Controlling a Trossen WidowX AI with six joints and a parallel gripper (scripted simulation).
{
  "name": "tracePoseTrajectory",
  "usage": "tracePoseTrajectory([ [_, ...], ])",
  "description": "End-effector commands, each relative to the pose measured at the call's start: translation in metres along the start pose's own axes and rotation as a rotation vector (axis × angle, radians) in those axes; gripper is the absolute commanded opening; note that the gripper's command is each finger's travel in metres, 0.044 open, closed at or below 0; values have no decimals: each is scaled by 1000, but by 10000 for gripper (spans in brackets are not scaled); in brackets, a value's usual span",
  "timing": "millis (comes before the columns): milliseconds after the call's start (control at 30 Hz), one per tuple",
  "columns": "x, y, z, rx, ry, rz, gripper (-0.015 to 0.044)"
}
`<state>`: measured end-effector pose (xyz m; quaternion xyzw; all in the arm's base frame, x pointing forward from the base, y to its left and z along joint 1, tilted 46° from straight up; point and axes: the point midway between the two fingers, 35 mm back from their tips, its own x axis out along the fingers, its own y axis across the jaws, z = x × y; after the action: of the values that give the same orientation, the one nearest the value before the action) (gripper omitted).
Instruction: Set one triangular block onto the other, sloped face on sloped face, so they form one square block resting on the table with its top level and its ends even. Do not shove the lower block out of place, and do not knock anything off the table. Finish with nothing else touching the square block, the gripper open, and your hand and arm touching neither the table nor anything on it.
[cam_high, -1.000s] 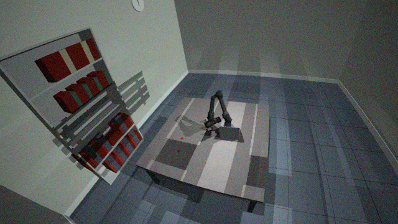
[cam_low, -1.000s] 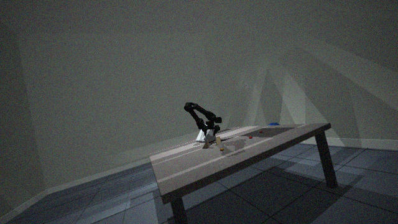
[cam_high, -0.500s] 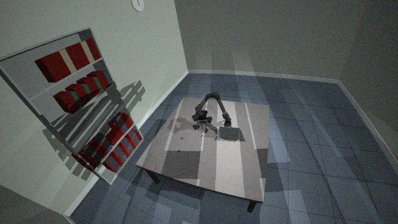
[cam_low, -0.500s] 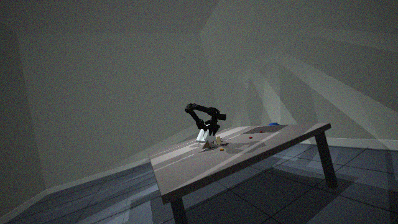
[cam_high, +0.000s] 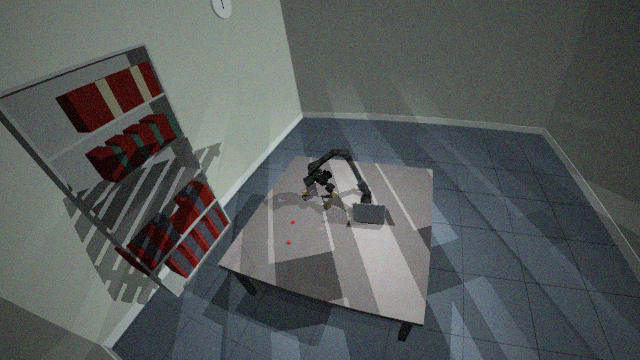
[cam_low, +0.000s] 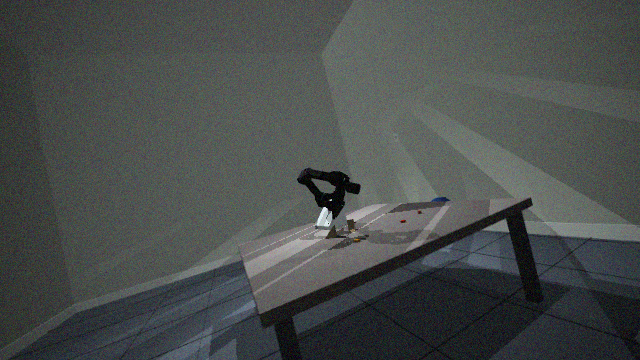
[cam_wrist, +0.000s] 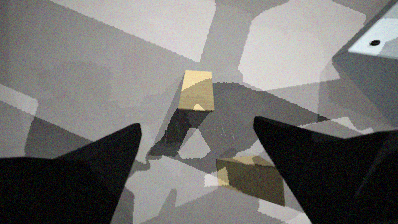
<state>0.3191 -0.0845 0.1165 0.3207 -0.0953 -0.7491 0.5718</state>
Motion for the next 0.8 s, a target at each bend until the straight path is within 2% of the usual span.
tracePoseTrajectory([
  [0, 6, 0, -2, 11, 0, -13, 440],
  [767, 43, 0, -5, 38, 3, -52, 440],
])
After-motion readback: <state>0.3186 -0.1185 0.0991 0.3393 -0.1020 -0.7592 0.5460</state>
